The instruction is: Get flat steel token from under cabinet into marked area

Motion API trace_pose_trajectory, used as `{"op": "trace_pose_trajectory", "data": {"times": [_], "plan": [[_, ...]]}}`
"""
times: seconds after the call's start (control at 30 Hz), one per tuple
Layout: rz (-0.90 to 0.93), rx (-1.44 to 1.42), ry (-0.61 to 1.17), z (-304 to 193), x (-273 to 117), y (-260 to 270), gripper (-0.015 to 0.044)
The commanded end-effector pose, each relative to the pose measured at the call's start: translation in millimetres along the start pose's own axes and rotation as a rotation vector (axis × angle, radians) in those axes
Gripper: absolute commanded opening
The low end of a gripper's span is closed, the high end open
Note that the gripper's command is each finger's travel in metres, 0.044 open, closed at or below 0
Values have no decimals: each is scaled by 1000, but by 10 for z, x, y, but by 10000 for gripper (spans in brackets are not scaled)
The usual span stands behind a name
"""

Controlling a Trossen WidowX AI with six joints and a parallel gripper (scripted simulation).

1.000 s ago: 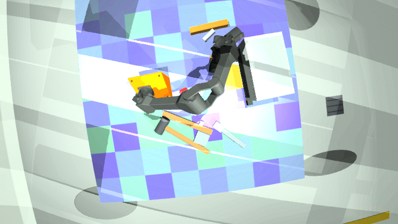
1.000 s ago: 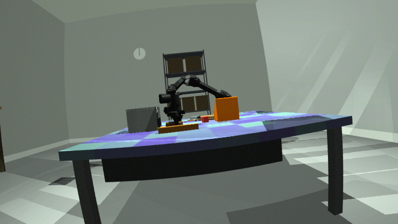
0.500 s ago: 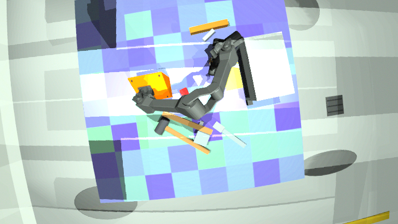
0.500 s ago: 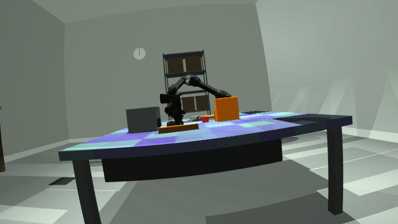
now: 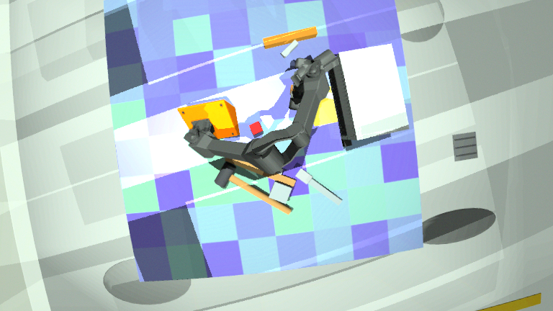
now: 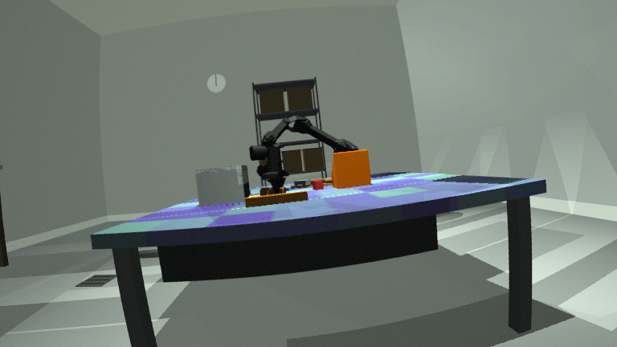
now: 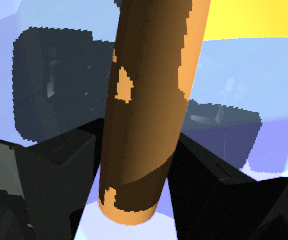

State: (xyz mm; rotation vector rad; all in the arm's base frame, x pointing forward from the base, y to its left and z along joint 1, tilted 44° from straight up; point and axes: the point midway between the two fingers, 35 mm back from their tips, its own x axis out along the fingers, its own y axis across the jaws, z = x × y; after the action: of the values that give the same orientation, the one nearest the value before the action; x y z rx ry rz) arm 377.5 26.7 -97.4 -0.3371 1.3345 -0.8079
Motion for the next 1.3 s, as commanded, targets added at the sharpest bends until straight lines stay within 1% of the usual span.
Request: {"op": "trace_pose_trajectory", "data": {"times": [0.0, 1.27], "plan": [[-7, 5, -3, 12, 10, -63, 0], [-6, 4, -1, -401, 18, -47, 0]]}}
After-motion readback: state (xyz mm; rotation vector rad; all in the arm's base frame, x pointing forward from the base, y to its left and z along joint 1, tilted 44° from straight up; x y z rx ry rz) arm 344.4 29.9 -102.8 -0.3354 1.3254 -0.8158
